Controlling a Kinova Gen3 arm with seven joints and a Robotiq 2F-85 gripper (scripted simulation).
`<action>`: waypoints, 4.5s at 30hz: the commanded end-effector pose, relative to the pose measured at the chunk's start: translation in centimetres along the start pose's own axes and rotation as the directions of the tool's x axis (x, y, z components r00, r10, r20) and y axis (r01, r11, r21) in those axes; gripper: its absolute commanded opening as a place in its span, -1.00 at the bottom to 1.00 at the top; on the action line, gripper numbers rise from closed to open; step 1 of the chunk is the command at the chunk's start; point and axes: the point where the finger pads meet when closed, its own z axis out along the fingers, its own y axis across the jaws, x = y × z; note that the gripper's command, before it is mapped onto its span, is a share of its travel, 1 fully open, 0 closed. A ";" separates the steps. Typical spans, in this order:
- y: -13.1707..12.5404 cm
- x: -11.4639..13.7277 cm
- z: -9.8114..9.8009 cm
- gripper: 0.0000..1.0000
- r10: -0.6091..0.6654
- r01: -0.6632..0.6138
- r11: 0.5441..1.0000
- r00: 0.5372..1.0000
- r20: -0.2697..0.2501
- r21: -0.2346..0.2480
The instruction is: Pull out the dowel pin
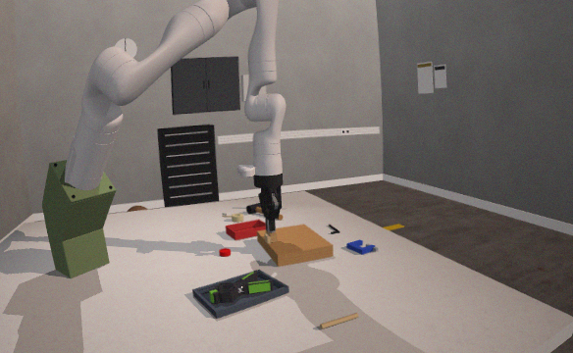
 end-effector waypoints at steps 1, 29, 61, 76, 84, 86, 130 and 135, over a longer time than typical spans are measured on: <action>0.0 -0.3 0.1 -0.80 0.014 -0.014 1.000 1.000 0.006 -0.004; 0.0 -0.3 0.1 -0.33 0.014 -0.014 1.000 1.000 0.006 -0.004; -0.1 0.0 -1.2 -0.33 0.011 -0.011 1.000 1.000 0.001 0.002; -0.1 0.0 -3.2 -0.33 0.012 -0.012 1.000 1.000 0.001 0.002; -0.2 0.0 -3.9 -0.33 0.013 -0.013 1.000 1.000 0.001 0.003; -0.2 0.0 -4.2 -0.33 0.013 -0.013 1.000 1.000 0.001 0.003; -0.2 0.0 -4.9 -0.33 0.013 -0.013 1.000 1.000 0.001 0.003; -0.2 0.0 -4.9 -0.33 0.013 -0.013 1.000 1.000 0.001 0.003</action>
